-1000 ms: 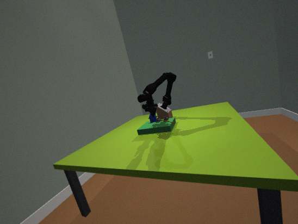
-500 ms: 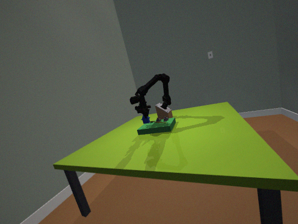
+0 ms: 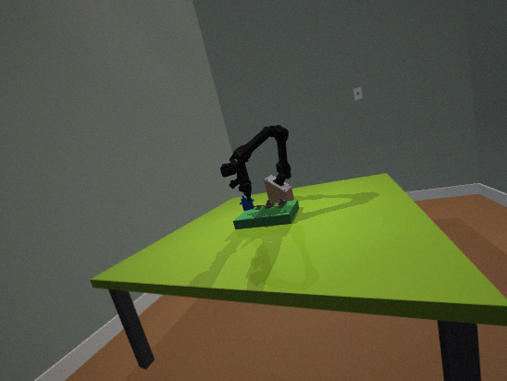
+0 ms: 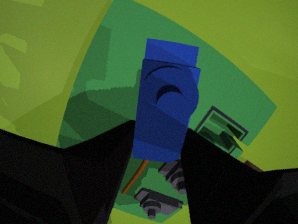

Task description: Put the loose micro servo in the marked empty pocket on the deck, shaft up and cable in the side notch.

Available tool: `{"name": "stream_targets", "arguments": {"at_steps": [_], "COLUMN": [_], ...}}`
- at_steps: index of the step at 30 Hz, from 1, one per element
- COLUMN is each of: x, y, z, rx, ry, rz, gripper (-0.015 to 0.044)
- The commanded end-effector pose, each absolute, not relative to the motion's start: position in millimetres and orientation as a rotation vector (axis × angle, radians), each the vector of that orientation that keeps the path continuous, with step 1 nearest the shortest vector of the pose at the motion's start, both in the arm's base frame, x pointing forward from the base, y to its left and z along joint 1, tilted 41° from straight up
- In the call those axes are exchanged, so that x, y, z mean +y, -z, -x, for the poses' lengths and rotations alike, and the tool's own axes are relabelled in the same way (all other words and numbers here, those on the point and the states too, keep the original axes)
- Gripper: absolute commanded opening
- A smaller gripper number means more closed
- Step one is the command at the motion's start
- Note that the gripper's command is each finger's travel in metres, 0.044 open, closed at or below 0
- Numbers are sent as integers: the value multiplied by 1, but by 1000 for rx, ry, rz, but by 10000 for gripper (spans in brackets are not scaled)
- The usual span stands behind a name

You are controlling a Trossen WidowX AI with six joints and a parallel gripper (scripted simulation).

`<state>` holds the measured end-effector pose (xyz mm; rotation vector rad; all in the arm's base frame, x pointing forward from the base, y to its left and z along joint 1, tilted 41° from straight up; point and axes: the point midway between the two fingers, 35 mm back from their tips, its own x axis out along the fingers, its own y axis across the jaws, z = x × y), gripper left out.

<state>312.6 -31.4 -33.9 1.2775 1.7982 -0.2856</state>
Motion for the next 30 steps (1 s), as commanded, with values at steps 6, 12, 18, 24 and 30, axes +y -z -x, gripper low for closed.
{"name": "stream_targets", "arguments": {"at_steps": [6, 12, 18, 24, 30], "x": [-34, -34, -34, -34, -34], "y": [34, 34, 34, 34, 34], "z": [-313, -313, -313, -313, -313], "rx": [1759, 1720, 1668, 1605, 1530], "ry": [18, -161, -333, -498, -655], "rz": [-1062, -911, -758, -603, -446], "gripper": [0, 0, 0, 0, 0]}}
